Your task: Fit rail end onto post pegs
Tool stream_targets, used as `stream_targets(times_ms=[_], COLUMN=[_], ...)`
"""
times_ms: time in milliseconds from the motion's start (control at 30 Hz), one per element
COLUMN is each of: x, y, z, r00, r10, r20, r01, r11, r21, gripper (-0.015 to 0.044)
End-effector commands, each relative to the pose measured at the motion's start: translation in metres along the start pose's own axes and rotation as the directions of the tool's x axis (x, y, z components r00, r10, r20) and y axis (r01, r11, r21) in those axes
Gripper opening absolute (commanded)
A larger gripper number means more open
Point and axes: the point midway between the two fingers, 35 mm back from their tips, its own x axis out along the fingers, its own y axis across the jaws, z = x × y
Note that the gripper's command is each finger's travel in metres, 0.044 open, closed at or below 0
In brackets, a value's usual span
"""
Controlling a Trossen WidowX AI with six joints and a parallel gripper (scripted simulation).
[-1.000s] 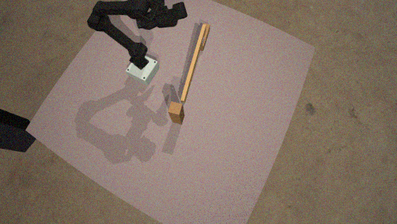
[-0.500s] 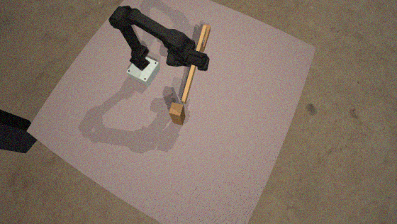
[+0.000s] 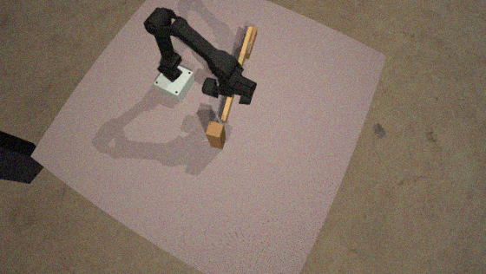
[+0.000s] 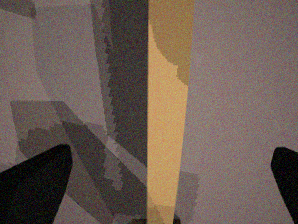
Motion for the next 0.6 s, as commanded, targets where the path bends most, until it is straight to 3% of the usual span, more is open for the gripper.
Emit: stream_targets(times_ms=[0,567], x=[0.007,0.035], y=[0.001,0.0], z=[-0.002,-0.003], r00=[1.0,1.0], r10=[0.008,0.008], r20=[-0.009,-0.009], r01=[-0.008,-0.008], r11=[1.0,1.0], r21=[-0.007,-0.007], gripper=[0.044,0.044])
